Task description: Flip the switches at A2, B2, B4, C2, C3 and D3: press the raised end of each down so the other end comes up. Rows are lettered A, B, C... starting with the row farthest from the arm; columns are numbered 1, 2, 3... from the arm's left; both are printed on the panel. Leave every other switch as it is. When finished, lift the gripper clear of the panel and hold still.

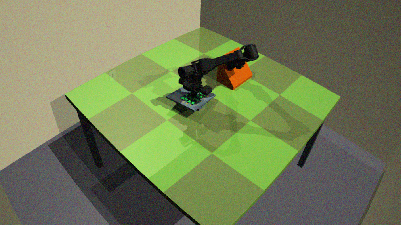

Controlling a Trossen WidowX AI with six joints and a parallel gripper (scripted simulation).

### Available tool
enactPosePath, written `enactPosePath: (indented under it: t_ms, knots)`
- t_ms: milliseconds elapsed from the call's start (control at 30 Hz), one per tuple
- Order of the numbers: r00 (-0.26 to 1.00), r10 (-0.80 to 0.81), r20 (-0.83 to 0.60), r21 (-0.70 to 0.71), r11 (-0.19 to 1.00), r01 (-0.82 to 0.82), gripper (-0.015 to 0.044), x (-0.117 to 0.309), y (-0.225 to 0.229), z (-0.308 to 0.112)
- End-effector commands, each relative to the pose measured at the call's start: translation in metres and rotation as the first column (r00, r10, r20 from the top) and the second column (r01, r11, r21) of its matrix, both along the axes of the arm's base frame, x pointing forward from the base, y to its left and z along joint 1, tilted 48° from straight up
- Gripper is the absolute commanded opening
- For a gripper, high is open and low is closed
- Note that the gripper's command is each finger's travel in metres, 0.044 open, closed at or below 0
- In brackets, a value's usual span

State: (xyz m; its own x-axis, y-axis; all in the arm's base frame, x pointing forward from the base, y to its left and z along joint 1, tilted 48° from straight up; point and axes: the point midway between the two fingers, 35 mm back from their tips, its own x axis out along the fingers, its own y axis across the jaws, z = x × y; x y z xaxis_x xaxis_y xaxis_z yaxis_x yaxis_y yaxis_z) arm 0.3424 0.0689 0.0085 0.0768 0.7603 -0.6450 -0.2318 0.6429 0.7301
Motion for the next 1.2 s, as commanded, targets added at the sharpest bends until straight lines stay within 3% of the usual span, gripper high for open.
enactPosePath:
  t_ms: [0, 100, 300, 467, 633, 1167]
  knots:
    - [1.0, -0.002, -0.003, 0.003, 1.0, 0.002, 0.0, 0.0, 0.001, -0.001]
    - [1.0, -0.001, 0.0, 0.0, 1.0, 0.001, 0.0, 0.0, -0.002, 0.001]
    - [1.0, -0.021, 0.013, 0.007, 1.0, 0.021, 0.0, -0.008, -0.049, 0.04]
    - [1.0, -0.021, 0.013, 0.006, 1.0, 0.021, 0.0, -0.008, -0.051, 0.038]
    - [1.0, -0.021, 0.014, 0.004, 1.0, 0.021, 0.0, -0.015, -0.081, 0.002]
    - [0.999, -0.041, 0.031, 0.013, 0.999, 0.04, 0.0, -0.012, -0.05, -0.024]
